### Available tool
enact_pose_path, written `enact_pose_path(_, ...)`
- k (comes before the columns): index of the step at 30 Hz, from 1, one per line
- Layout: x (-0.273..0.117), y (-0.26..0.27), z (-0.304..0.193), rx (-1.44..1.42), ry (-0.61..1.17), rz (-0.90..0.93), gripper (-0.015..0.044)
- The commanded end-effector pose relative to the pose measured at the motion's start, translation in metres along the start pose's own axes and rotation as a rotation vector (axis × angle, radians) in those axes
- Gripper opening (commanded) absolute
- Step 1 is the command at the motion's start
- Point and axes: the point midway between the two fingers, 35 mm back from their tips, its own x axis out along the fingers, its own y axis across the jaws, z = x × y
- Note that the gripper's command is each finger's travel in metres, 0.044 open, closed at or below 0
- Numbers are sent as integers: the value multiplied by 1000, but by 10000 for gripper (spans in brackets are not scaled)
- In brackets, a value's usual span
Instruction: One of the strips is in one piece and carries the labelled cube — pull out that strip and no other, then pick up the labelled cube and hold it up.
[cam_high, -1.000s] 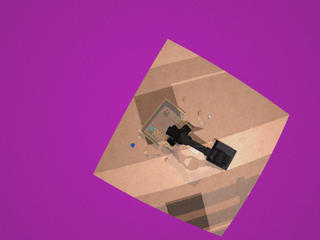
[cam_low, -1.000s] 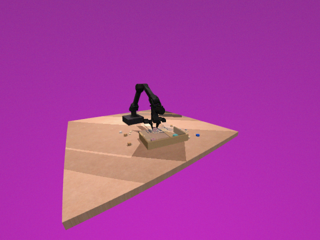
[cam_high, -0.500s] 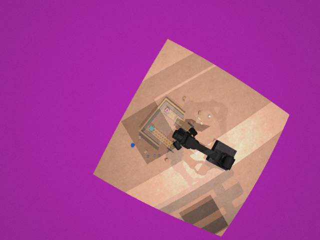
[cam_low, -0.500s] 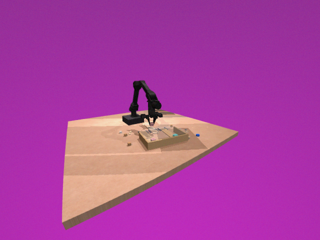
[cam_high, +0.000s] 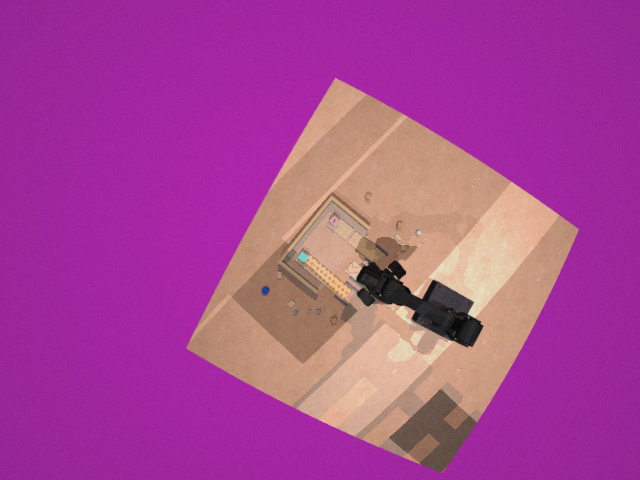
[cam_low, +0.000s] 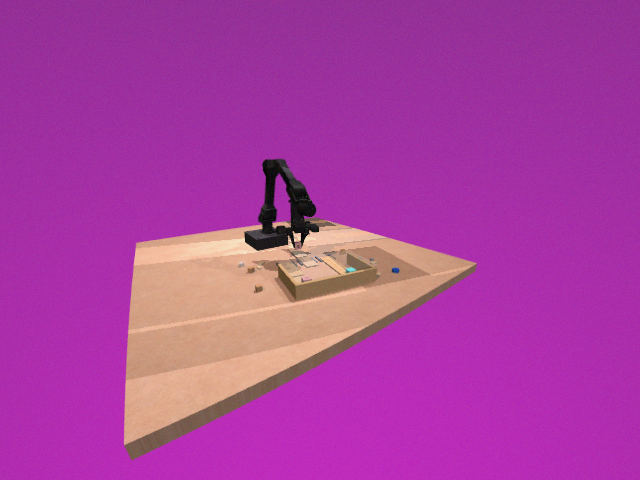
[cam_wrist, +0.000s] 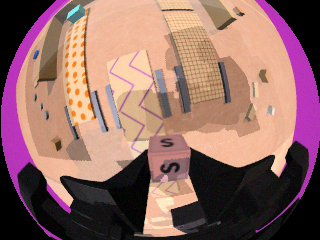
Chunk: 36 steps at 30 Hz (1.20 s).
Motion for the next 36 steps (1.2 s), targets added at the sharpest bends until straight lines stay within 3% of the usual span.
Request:
enact_pose_path(1,2,-4,-12,-3,3,2,0)
enact_pose_path(10,-33,-4,-11,-3,3,2,0)
enact_pose_path(36,-34,-4,-11,-3,3,2,0)
